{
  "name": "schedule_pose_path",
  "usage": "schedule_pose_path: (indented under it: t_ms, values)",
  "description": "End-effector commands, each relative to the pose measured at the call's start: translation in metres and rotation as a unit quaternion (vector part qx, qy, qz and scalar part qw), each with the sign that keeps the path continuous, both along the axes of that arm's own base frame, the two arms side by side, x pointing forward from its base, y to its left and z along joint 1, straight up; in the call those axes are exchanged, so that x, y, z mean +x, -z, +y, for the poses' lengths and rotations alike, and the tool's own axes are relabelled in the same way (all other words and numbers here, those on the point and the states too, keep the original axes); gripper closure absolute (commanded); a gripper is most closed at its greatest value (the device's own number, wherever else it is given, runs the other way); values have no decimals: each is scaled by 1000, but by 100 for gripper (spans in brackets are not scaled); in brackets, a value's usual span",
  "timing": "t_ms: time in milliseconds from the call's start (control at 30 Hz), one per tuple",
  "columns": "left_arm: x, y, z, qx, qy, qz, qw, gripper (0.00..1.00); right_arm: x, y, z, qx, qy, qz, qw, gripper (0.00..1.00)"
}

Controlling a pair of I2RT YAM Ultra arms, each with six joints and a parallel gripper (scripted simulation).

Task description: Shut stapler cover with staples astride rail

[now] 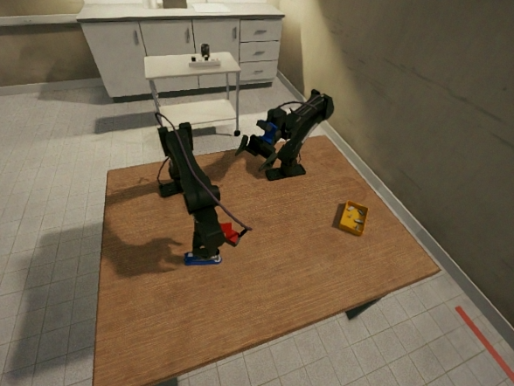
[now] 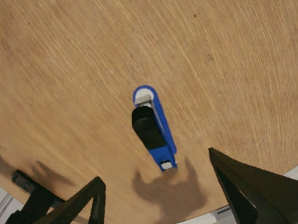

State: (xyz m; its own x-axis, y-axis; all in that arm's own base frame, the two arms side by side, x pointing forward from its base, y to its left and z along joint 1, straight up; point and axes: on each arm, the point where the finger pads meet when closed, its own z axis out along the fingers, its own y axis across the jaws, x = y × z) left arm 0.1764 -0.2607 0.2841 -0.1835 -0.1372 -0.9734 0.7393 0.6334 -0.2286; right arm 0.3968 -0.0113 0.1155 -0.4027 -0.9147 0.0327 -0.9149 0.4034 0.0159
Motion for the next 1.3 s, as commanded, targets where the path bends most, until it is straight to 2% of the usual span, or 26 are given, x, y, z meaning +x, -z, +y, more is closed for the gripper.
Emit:
schedule_pose_path:
  t_ms: [0,467,767,1267]
  values:
    - [0,-15,6,-8,-17,-4,1000,0,2,-9,7,12,-10,-19,1000,0]
    - [0,-15,6,-8,-17,-4,1000,0,2,-9,7,12,-10,-19,1000,0]
    - [0,-15,6,-8,-17,-4,1000,0,5,-9,8,12,-17,-26,999,100]
    - [0,-15,6,-8,-17,-4,1000,0,4,1,8,12,-13,-26,1000,100]
